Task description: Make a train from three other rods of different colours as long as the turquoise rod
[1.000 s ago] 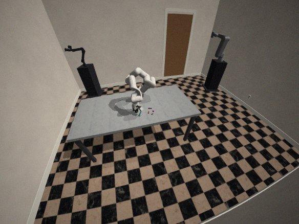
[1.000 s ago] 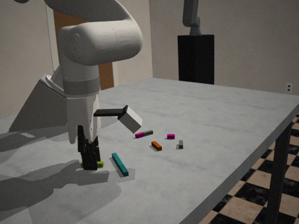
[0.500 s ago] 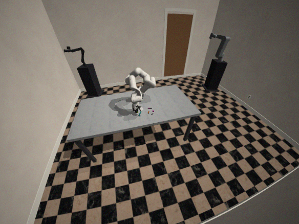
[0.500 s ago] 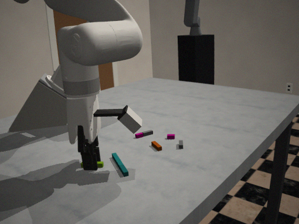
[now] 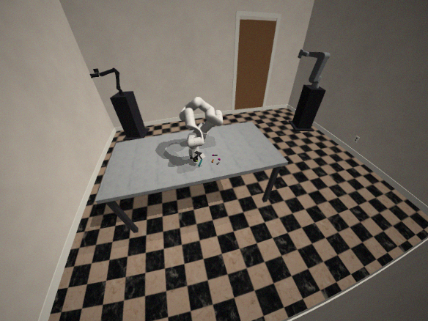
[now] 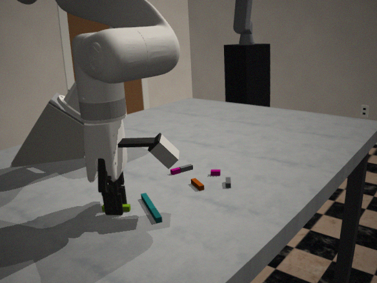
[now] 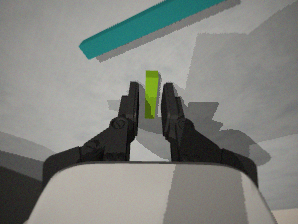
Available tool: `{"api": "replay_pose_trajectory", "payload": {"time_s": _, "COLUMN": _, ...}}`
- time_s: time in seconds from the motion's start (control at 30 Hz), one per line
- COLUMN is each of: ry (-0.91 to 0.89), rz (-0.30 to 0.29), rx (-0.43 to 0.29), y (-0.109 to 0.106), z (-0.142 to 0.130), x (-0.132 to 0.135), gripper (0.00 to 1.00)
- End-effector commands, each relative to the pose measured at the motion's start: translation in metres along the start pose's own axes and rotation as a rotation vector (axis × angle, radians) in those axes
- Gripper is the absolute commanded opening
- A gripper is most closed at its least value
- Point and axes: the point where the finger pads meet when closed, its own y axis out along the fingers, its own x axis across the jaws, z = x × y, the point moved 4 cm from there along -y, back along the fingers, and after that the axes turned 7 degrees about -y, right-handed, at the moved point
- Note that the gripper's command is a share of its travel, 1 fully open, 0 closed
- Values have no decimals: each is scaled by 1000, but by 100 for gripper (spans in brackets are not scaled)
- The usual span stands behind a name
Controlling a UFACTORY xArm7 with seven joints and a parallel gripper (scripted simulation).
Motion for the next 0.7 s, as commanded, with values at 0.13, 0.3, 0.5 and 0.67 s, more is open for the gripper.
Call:
{"api": "replay_pose_trajectory", "payload": {"time_s": 0.13, "ry": 0, "rz": -3, "rx": 0, "y": -1, "z": 0, "x": 1, "gripper": 24}}
{"api": "replay_pose_trajectory", "payload": {"time_s": 0.3, "ry": 0, "rz": -3, "rx": 0, "y": -1, "z": 0, "x": 1, "gripper": 4}}
{"api": "replay_pose_trajectory", "payload": {"time_s": 0.5, "ry": 0, "rz": -3, "rx": 0, "y": -1, "z": 0, "x": 1, "gripper": 4}}
{"api": "replay_pose_trajectory", "payload": {"time_s": 0.67, "ry": 0, "rz": -3, "rx": 0, "y": -1, "z": 0, "x": 1, "gripper": 4}}
